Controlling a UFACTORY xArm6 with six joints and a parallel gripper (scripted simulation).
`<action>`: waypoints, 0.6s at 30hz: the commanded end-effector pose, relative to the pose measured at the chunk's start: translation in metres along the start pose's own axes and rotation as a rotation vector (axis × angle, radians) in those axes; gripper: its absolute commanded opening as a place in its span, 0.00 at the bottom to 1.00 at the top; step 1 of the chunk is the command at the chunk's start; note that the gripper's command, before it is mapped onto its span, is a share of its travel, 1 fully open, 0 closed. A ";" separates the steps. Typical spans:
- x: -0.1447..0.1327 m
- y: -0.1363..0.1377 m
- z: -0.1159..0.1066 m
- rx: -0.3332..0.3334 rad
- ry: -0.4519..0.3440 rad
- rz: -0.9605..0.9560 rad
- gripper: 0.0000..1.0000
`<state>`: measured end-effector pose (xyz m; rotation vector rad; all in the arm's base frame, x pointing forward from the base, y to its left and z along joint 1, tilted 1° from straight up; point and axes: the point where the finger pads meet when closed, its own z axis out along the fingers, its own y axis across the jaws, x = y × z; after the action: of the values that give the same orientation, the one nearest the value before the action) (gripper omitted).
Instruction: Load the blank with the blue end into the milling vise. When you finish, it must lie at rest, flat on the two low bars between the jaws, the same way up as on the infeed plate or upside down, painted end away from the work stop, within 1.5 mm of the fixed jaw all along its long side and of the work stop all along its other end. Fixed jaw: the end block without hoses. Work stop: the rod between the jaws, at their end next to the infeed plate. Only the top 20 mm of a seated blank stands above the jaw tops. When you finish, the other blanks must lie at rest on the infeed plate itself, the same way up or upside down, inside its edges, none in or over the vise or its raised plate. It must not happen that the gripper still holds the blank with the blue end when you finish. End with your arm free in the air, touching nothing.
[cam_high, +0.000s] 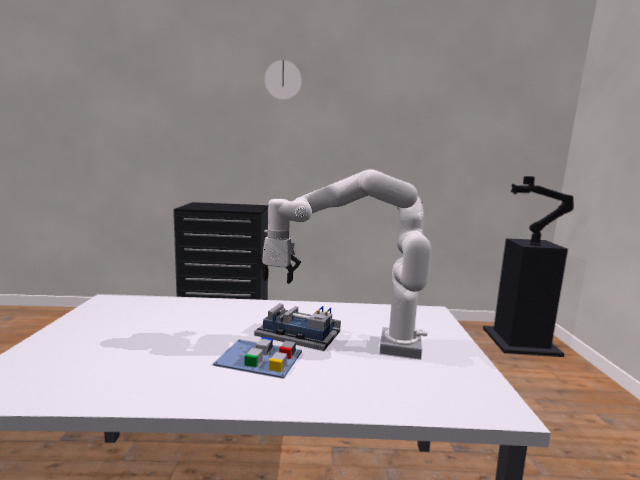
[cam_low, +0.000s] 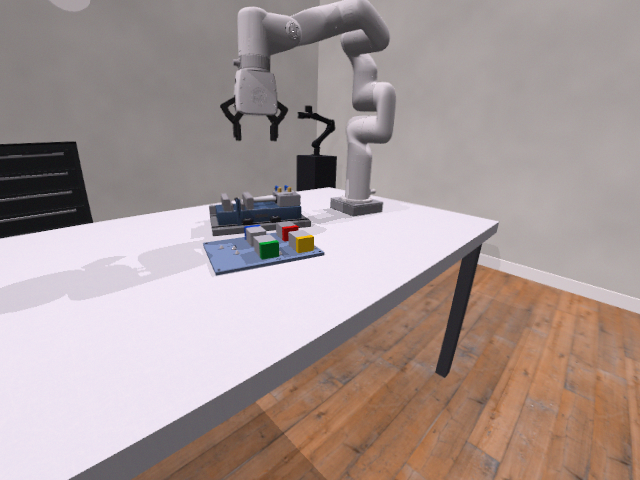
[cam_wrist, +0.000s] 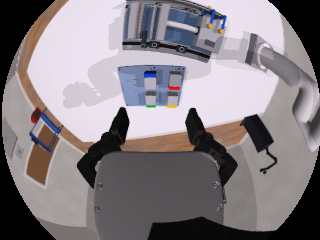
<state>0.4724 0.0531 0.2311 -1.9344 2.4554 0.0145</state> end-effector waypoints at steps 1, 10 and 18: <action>-0.001 -0.001 0.010 0.004 -0.001 0.000 1.00; -0.002 -0.001 0.058 0.006 -0.002 0.000 1.00; -0.002 0.000 0.058 0.003 -0.001 0.000 1.00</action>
<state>0.4728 0.0555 0.1728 -1.9341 2.4551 0.0140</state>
